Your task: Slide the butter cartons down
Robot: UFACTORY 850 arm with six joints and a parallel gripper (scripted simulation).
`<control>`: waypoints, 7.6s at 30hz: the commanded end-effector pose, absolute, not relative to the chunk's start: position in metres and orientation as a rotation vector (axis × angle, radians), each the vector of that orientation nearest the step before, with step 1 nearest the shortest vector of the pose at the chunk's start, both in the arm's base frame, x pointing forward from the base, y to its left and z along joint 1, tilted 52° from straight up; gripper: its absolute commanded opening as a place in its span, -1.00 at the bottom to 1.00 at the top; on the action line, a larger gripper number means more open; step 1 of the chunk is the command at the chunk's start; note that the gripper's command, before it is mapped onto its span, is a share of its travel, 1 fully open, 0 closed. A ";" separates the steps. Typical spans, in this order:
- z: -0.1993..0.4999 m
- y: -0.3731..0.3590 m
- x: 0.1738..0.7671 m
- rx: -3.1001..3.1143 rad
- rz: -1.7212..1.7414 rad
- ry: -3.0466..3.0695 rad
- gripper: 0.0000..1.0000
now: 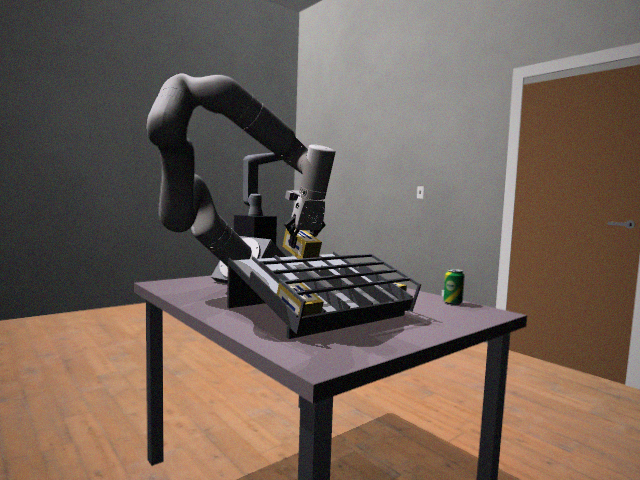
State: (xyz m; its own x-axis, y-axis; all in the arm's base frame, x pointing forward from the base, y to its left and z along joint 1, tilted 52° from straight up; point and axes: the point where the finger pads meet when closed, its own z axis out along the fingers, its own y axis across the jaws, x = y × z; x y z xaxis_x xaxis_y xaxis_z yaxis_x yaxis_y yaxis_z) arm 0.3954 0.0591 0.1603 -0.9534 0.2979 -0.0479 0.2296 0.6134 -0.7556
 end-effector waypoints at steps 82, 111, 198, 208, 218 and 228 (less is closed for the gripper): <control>0.143 0.040 0.390 -0.450 1.268 -2.749 -1.00; 0.140 0.036 0.389 -0.450 1.268 -2.749 -1.00; 0.131 0.026 0.386 -0.450 1.268 -2.749 -1.00; 0.129 0.025 0.386 -0.451 1.268 -2.749 -1.00; 0.129 0.025 0.386 -0.451 1.268 -2.749 -1.00; 0.129 0.025 0.386 -0.451 1.268 -2.749 -1.00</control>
State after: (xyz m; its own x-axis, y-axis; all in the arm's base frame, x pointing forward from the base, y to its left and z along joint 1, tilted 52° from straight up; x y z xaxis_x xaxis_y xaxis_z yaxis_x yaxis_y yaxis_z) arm 0.3853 0.0242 0.1288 -0.9534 0.2978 -0.0483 0.2300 0.6137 -0.7552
